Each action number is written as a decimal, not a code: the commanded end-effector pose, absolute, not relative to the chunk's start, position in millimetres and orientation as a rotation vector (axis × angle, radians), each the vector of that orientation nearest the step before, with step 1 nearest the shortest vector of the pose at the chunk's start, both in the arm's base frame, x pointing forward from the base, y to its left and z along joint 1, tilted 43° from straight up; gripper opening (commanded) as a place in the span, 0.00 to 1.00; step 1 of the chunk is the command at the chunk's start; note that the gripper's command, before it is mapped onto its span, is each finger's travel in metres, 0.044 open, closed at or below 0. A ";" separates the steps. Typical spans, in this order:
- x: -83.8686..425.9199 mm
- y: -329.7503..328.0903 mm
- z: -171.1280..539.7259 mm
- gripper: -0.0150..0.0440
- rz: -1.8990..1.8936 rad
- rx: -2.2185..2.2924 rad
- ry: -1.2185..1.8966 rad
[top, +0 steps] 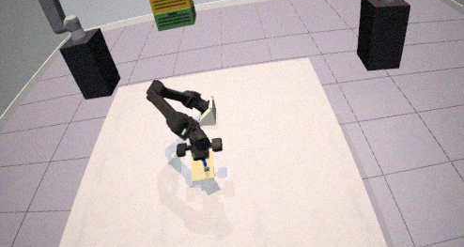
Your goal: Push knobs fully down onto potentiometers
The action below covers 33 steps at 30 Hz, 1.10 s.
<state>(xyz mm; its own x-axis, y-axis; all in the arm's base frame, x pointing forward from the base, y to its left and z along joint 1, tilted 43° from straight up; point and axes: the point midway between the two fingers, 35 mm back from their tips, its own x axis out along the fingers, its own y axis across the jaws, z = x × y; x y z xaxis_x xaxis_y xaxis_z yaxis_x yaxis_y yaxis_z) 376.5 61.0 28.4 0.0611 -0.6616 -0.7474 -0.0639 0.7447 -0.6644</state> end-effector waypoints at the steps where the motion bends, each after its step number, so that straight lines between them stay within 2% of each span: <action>1: 378.0 49.6 19.1 0.25 -0.517 -0.629 1.469; 33: 378.4 45.4 14.6 0.25 -0.517 -0.630 1.469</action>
